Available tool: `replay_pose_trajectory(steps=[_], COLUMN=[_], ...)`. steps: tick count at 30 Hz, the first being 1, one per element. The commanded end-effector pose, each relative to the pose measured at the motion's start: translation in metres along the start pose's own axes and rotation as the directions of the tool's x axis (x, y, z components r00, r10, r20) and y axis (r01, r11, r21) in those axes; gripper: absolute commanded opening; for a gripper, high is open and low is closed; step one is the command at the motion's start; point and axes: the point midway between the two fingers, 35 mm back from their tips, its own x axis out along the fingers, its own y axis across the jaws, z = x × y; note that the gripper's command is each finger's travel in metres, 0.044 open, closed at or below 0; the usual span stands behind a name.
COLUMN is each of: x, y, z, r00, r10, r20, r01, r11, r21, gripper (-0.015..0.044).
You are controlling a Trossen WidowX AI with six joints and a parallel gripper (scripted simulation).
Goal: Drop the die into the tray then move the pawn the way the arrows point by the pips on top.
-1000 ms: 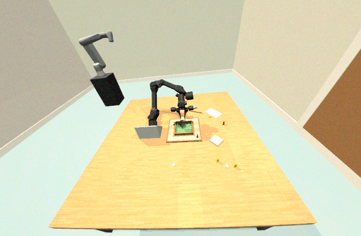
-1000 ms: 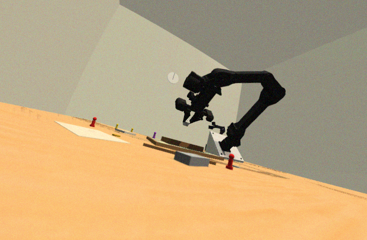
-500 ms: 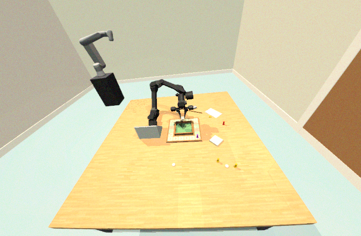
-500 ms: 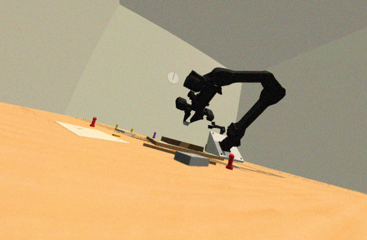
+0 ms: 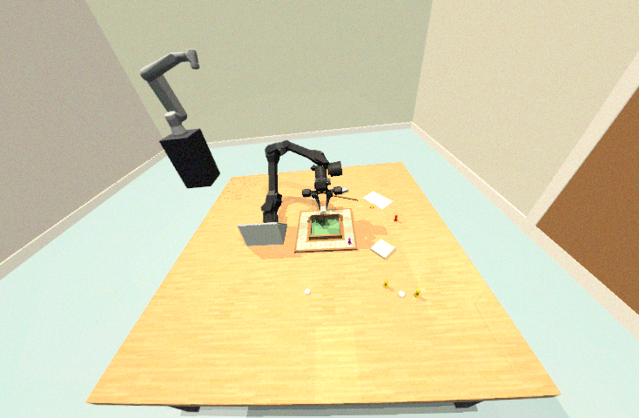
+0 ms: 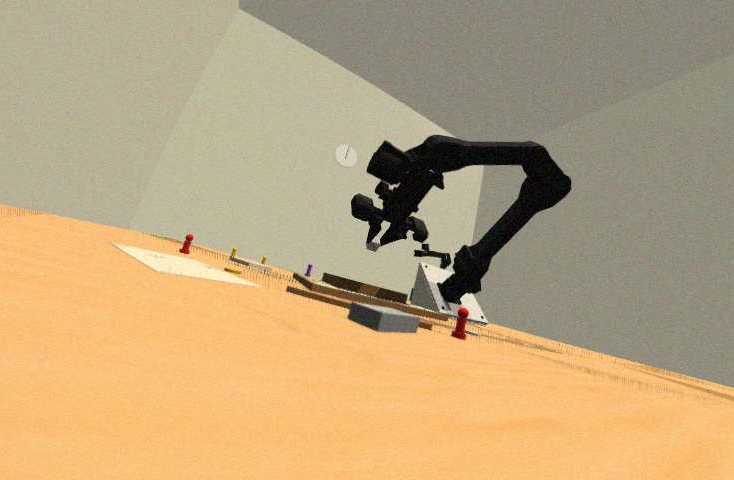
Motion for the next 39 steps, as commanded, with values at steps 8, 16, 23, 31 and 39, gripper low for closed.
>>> replay_pose_trajectory(steps=[8, 16, 23, 31, 39], x=[-0.026, 0.007, 0.027, 0.031, 0.064], y=[0.000, -0.006, 0.000, 0.004, 0.054], z=[0.030, 0.015, 0.007, 0.012, 0.035], r00=[1.000, 0.931, 0.666, 0.723, 0.700], r10=[0.003, -0.090, 0.000, -0.040, -0.021], r20=[0.007, -0.353, -0.746, -0.689, -0.713], r01=[-0.003, 0.071, -0.003, -0.065, -0.549], r11=[1.000, 0.995, 1.000, 0.990, 0.623], r21=[-0.002, -0.066, -0.003, -0.126, -0.557], gripper=[0.0394, 0.0440, 0.0440, 0.0361, 0.0200])
